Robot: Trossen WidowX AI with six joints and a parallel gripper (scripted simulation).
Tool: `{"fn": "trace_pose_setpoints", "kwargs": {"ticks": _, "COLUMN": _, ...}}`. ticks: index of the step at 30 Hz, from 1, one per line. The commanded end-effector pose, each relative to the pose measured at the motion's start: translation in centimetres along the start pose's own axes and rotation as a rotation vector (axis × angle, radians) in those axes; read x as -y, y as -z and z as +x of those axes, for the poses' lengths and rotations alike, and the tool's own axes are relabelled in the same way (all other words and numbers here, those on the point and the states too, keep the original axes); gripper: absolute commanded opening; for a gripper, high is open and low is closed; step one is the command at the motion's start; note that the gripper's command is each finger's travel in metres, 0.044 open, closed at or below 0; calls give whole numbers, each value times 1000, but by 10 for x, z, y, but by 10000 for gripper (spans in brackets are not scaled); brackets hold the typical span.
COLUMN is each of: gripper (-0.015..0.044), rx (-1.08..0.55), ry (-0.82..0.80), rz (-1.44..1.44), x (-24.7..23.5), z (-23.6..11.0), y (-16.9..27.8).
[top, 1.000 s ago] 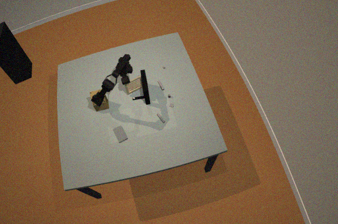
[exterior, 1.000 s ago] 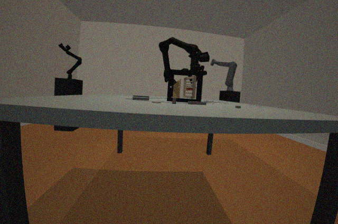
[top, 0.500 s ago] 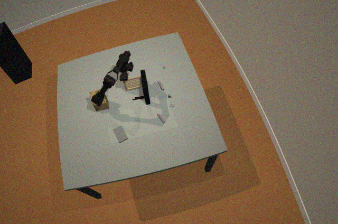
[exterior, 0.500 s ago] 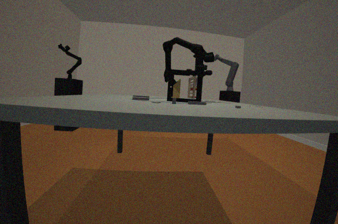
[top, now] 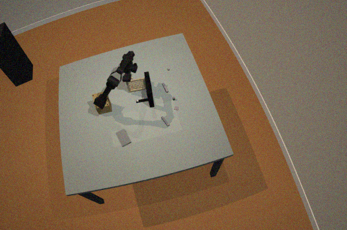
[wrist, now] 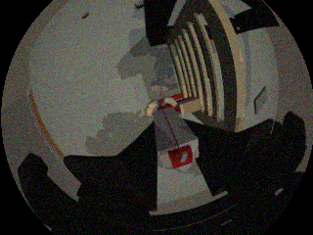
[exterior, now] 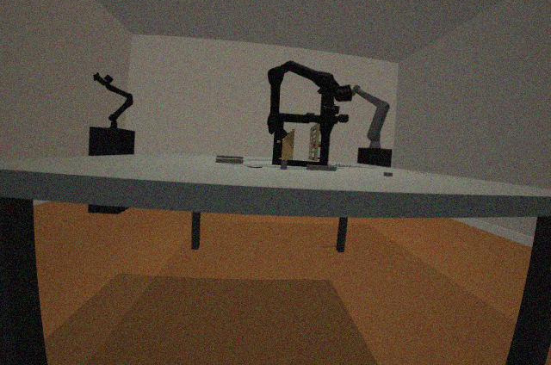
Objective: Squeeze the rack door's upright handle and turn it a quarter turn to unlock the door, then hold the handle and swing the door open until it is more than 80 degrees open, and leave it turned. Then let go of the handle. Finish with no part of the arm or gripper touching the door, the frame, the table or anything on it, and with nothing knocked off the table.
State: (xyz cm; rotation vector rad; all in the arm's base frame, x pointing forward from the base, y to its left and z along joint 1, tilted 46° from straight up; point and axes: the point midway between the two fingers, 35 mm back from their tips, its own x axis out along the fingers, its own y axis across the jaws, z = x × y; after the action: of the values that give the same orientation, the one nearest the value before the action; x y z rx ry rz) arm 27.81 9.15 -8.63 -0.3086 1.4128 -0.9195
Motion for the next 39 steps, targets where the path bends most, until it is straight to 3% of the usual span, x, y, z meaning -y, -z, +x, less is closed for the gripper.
{"fn": "trace_pose_setpoints", "kwargs": {"ticks": 1, "gripper": 50, "rx": -1, "ry": -1, "rz": 9, "x": 0, "z": 0, "y": 0}}
{"fn": "trace_pose_setpoints", "kwargs": {"ticks": 11, "gripper": 296, "rx": -1, "ry": -1, "rz": 9, "x": 0, "z": 0, "y": 0}}
{"fn": "trace_pose_setpoints", "kwargs": {"ticks": 39, "gripper": 296, "rx": -2, "ry": -2, "rz": 8, "x": -2, "z": -41, "y": -1}}
